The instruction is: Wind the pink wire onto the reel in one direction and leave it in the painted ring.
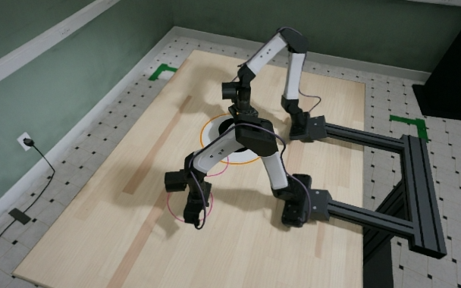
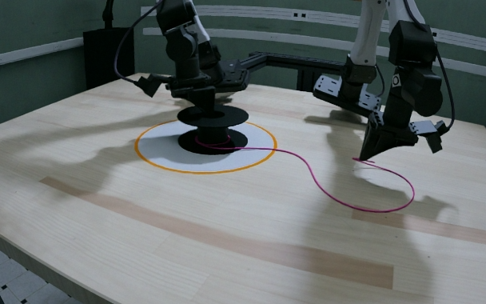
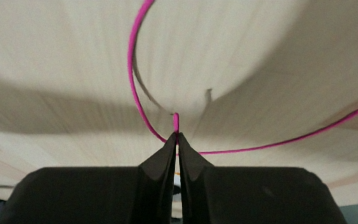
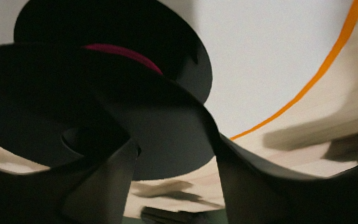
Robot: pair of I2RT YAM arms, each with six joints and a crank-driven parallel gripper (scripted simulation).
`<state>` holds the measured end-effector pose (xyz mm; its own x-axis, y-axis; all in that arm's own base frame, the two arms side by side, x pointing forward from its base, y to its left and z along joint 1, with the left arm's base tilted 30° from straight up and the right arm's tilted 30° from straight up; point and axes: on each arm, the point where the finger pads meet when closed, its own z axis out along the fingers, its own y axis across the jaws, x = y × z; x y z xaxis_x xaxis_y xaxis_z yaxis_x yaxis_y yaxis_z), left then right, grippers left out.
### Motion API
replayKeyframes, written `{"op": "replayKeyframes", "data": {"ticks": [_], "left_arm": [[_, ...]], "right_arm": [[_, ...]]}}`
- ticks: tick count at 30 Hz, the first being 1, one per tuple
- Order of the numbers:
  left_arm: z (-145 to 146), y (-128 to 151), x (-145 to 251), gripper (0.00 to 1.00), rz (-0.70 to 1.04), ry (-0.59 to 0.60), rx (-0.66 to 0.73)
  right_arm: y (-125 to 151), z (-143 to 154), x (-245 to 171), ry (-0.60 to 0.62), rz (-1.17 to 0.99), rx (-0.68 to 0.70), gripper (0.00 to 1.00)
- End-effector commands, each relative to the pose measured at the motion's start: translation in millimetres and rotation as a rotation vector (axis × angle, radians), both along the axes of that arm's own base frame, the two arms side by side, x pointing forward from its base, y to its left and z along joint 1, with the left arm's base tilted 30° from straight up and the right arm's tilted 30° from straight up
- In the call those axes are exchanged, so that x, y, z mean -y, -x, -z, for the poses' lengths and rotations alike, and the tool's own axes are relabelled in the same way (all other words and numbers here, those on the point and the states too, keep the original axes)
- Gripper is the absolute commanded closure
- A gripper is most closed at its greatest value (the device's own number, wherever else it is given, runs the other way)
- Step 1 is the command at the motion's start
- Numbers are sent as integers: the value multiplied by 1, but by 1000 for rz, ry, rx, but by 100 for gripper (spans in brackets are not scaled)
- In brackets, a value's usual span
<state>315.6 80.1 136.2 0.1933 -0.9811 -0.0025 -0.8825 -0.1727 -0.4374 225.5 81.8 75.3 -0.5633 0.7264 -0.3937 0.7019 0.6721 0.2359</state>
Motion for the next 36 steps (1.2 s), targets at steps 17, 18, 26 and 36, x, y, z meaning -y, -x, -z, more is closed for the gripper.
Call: {"op": "replayKeyframes", "data": {"ticks": [17,18,26,36], "left_arm": [[-18,-8,-5,100,-87,13,43],[-18,-7,-5,100,-87,13,43],[-15,-3,-6,100,-73,6,41],[-14,-1,-4,100,-85,12,43]], "right_arm": [[4,-34,-7,-22,174,56,15],[8,-43,-8,-22,174,56,15],[18,-51,-9,-21,171,56,15],[-17,-53,-6,193,-250,-27,15]]}}
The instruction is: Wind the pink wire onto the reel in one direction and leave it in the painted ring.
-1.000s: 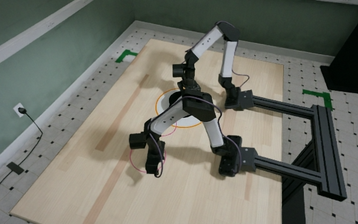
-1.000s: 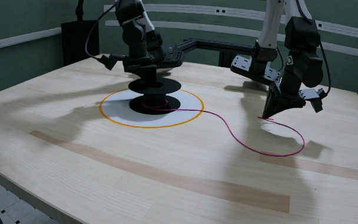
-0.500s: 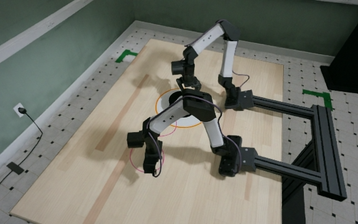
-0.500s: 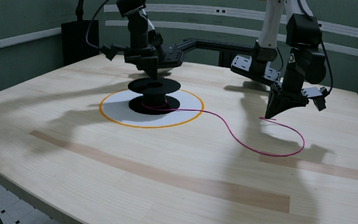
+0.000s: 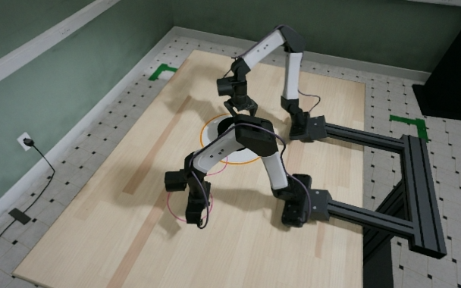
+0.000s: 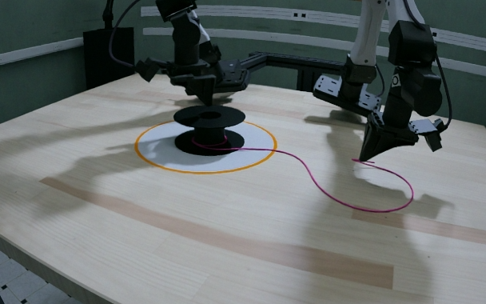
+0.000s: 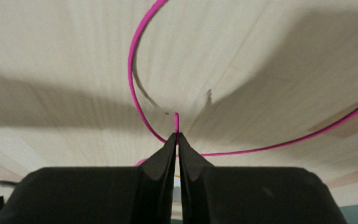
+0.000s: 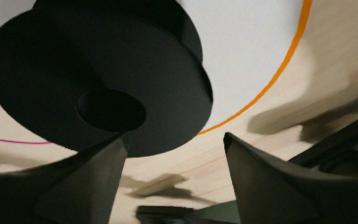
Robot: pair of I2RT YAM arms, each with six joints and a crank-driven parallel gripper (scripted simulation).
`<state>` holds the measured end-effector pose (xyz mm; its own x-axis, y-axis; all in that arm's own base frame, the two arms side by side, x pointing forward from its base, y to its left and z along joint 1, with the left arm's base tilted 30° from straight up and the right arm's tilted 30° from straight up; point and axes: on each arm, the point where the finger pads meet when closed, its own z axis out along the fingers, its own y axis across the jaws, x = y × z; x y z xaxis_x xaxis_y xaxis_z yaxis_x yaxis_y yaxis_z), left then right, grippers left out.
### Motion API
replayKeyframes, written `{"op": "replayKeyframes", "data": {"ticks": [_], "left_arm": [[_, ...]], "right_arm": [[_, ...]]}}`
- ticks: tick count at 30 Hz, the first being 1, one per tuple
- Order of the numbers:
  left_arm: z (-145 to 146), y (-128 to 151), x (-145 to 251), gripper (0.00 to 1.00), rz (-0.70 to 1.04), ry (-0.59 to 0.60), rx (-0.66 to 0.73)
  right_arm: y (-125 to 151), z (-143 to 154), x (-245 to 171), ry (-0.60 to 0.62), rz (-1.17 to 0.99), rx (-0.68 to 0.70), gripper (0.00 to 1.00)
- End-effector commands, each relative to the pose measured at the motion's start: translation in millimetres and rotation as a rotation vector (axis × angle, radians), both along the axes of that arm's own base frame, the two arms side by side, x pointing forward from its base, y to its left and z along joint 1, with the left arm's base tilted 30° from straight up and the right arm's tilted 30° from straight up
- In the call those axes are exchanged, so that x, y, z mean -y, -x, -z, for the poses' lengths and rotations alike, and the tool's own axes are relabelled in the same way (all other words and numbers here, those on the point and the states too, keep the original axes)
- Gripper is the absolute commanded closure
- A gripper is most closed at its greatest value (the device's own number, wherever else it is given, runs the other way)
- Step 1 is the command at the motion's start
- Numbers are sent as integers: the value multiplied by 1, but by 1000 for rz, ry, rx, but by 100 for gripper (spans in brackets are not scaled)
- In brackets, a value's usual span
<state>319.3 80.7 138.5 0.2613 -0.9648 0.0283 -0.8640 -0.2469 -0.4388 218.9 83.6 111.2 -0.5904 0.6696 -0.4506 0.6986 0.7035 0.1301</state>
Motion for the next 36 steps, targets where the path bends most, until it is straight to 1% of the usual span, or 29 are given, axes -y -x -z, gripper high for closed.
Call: {"op": "replayKeyframes", "data": {"ticks": [1,3,5,6,19,20,22,23,30,31,36], "left_arm": [[-13,3,-3,100,-15,-19,33],[-14,3,-3,100,-13,-20,33],[-14,3,-3,100,-13,-20,33],[-14,2,-3,100,-13,-20,33],[-20,1,-4,100,-17,-18,33],[-20,1,-4,100,-18,-18,33],[-20,1,-4,100,-18,-18,33],[-20,1,-4,100,-16,-19,33],[-20,1,-5,100,-16,-19,33],[-19,1,-5,100,-16,-19,33],[-19,1,-5,100,-16,-19,33]], "right_arm": [[-27,-19,-5,117,-322,-23,15],[-32,-23,-3,177,-426,-59,15],[-32,-23,-3,177,-426,-59,15],[-34,-25,-3,238,-554,-87,15],[-76,-45,-24,585,-1215,-265,15],[-78,-45,-26,610,-1266,-277,15],[-78,-45,-26,610,-1266,-277,15],[-78,-46,-27,673,-1398,-308,15],[-81,-46,-29,848,-1776,-411,15],[-81,-46,-29,867,-1818,-420,15],[-81,-44,-28,867,-1818,-420,15]]}}
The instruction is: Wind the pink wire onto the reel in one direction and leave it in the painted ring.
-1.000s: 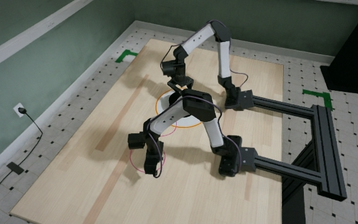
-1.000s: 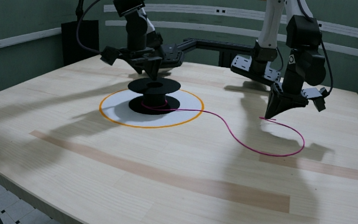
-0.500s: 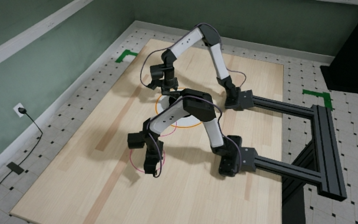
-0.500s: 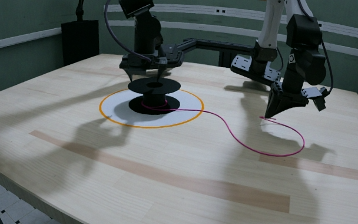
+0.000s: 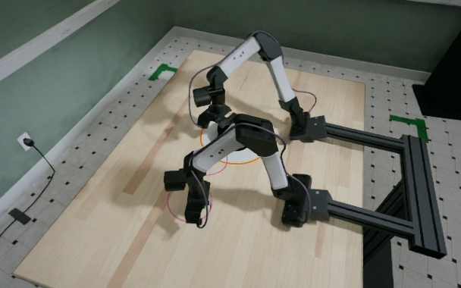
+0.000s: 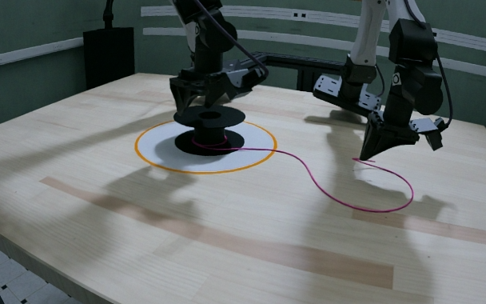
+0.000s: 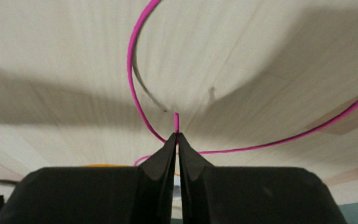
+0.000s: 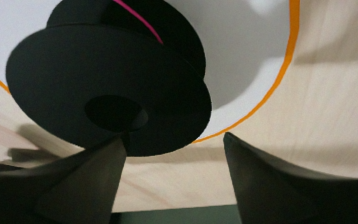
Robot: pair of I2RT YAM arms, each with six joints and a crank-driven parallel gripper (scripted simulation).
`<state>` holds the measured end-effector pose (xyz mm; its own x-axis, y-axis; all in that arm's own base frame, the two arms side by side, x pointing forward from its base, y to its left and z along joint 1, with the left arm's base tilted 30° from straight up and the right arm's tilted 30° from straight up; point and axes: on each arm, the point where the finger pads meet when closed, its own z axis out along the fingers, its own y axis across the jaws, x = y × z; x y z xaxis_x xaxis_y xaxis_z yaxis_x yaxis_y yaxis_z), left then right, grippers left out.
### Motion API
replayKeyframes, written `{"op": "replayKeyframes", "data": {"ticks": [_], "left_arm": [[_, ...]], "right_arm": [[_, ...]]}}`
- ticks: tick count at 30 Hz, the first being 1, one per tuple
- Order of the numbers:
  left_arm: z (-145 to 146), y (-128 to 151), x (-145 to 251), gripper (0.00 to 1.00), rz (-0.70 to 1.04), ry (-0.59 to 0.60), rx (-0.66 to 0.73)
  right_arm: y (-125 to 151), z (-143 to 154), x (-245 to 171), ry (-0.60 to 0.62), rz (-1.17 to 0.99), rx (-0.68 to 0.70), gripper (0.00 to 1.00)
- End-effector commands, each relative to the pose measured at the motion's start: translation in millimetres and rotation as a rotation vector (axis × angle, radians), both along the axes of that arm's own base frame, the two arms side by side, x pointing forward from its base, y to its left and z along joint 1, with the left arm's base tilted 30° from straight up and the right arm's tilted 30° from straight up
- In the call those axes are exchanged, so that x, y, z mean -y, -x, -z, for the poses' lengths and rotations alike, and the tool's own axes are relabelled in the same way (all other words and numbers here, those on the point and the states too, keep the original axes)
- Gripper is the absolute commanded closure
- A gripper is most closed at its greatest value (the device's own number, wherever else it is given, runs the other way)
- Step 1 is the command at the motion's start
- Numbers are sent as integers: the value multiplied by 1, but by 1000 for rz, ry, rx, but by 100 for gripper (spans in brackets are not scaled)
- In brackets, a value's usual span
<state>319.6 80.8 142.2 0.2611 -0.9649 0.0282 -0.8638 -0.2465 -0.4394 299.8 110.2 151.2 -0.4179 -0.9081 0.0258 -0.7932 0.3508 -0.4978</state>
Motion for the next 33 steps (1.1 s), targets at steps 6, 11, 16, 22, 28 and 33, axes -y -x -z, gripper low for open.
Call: {"op": "replayKeyframes", "data": {"ticks": [6,11,16,22,28,33], "left_arm": [[-14,1,-5,100,-16,-19,33],[-14,1,-5,100,-16,-19,33],[-13,1,-6,100,-16,-19,33],[-13,1,-6,100,-12,-21,32],[-12,1,-5,100,-12,-21,32],[-11,1,-4,100,-12,-21,32]], "right_arm": [[0,-4,0,23,-104,-12,15],[0,-5,2,23,-104,-12,15],[0,-6,4,23,-104,-12,15],[-4,0,7,23,-104,-12,15],[-18,24,12,23,-104,-12,15],[-23,30,8,23,-104,-12,15]]}}
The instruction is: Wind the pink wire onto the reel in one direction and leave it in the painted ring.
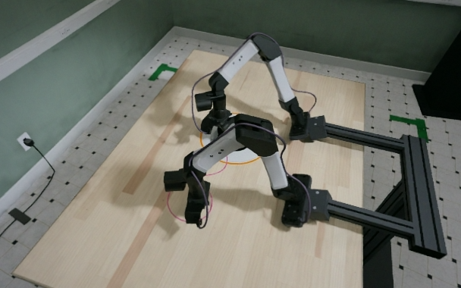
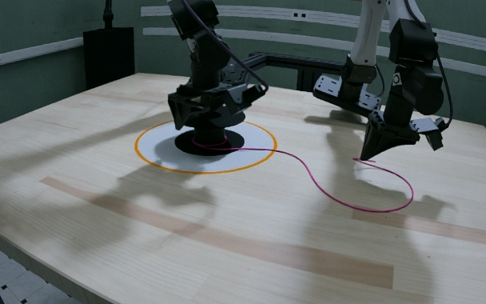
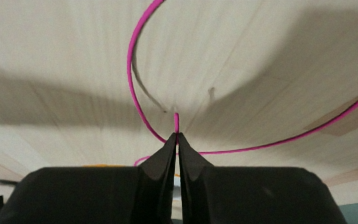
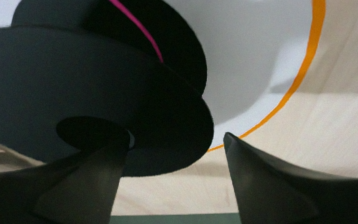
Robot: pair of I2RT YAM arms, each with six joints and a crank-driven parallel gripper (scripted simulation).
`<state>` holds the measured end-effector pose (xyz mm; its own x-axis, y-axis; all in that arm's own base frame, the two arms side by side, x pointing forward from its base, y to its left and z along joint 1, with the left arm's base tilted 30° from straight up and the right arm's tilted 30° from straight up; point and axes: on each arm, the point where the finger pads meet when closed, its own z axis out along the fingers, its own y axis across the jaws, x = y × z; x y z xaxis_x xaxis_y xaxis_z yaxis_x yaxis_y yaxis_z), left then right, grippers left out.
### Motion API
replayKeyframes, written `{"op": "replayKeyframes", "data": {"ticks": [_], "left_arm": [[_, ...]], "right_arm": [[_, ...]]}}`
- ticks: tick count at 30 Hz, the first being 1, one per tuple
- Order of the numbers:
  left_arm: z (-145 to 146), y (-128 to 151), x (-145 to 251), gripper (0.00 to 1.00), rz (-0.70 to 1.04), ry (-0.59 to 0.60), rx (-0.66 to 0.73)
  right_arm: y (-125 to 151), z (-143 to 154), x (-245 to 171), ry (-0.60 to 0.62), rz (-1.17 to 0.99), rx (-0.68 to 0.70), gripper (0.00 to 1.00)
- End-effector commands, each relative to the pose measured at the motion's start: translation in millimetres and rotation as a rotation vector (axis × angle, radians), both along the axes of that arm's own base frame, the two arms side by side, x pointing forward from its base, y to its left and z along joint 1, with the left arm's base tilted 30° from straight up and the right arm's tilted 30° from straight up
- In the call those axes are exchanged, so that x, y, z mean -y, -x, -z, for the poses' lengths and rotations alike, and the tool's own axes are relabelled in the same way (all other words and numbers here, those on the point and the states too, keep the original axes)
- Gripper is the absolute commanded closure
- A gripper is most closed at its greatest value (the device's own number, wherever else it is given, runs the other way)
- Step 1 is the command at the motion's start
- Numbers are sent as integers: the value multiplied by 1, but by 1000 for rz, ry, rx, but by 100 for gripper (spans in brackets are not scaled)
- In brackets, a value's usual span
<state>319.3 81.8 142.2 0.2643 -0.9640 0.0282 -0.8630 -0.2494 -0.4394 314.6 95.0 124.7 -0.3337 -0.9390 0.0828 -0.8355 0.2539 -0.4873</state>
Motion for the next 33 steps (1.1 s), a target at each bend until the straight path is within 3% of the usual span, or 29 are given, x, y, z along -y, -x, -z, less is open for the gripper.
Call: {"op": "replayKeyframes", "data": {"ticks": [1,9,26,33], "left_arm": [[-11,1,-3,100,-8,-21,32],[-10,0,-3,100,-8,-21,32],[-8,0,-1,100,-17,-3,34],[-8,0,0,100,-18,-1,35]], "right_arm": [[-8,4,-8,-27,-15,18,15],[-5,3,-9,-27,-15,18,15],[-5,3,-9,-27,-15,18,42],[-5,4,0,-82,92,45,42]]}}
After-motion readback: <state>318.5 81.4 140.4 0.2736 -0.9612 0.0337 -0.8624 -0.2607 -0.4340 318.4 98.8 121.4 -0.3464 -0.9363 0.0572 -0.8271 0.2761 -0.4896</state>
